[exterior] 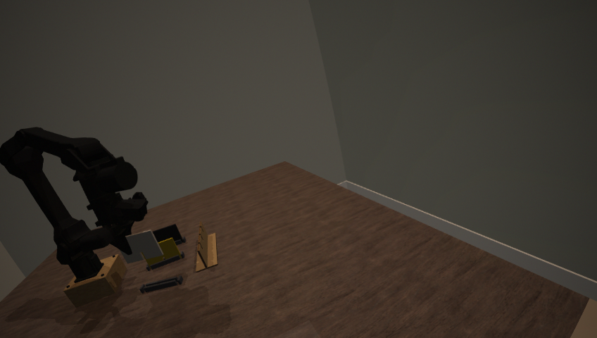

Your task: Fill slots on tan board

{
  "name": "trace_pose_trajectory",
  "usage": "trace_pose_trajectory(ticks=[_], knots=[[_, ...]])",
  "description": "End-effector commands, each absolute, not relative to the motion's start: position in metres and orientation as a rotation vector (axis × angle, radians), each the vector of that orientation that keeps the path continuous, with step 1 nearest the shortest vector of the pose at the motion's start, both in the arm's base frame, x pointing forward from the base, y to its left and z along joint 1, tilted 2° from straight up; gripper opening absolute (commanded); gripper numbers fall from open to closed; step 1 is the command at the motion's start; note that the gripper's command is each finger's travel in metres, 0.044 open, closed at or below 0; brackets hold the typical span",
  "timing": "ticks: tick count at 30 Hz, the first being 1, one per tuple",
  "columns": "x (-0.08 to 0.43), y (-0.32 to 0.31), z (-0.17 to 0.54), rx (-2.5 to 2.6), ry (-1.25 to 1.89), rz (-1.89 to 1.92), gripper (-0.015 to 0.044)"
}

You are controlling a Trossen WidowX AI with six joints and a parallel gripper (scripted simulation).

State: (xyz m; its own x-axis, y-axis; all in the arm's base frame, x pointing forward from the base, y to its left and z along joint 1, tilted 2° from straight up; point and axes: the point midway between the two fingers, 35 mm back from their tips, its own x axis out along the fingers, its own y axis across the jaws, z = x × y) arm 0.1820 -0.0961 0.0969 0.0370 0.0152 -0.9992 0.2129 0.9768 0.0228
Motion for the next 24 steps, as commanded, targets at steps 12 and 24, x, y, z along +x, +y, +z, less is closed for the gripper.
trace_pose_trajectory(ticks=[12, 24], knots=[[0.205, -0.095, 0.104, 0.118, 1.521, -0.117, 0.0000], [0.231, -0.090, 0.107, 0.110, 1.512, -0.099, 0.0000]])
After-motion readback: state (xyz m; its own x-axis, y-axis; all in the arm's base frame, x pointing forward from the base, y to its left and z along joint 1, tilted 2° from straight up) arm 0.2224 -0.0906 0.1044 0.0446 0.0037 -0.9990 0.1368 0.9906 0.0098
